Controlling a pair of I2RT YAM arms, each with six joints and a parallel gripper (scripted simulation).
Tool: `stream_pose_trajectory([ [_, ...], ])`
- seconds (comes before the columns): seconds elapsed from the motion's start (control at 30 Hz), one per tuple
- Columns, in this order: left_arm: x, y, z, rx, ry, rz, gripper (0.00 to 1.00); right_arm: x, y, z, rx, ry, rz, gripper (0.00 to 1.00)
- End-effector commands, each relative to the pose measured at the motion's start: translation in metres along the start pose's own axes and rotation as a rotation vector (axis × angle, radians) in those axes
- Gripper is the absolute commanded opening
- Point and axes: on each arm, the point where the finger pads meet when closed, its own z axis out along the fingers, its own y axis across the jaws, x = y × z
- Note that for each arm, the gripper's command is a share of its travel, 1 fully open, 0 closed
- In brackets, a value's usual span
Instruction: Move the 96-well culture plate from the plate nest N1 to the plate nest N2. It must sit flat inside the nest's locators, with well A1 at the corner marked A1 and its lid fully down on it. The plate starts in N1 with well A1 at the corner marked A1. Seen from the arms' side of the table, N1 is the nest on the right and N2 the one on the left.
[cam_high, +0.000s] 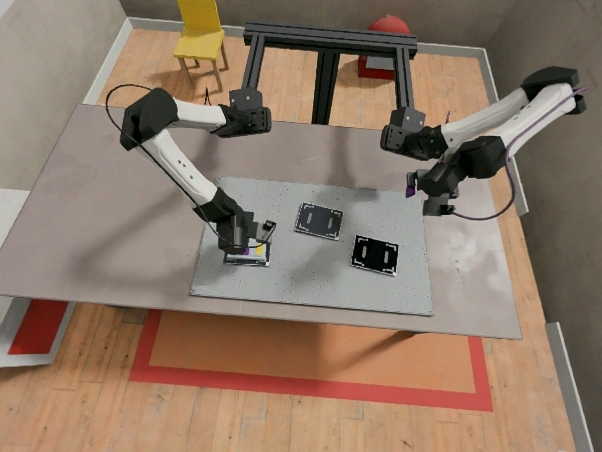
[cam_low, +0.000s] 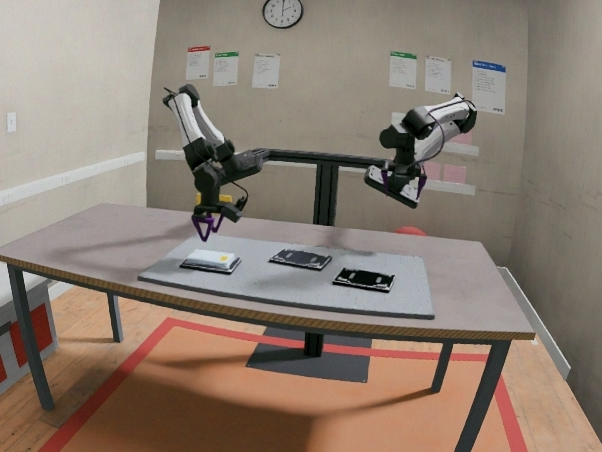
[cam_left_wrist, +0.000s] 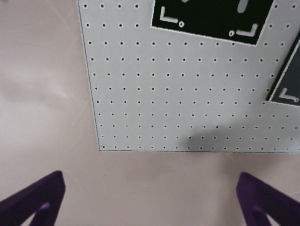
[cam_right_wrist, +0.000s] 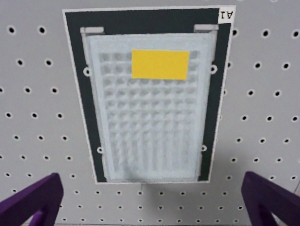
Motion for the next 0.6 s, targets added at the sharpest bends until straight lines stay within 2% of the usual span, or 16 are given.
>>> stream_pose_trajectory([
  [0.0,-0.003,-0.002,-0.001,0.013,-0.009,-0.008,1.00,-0.003,0.007,0.014,-0.021,-0.003,-0.014,1.00],
  [0.57,-0.003,-0.002,-0.001,0.013,-0.009,-0.008,1.00,-0.004,0.007,0.039,-0.018,-0.004,-0.012,1.00],
])
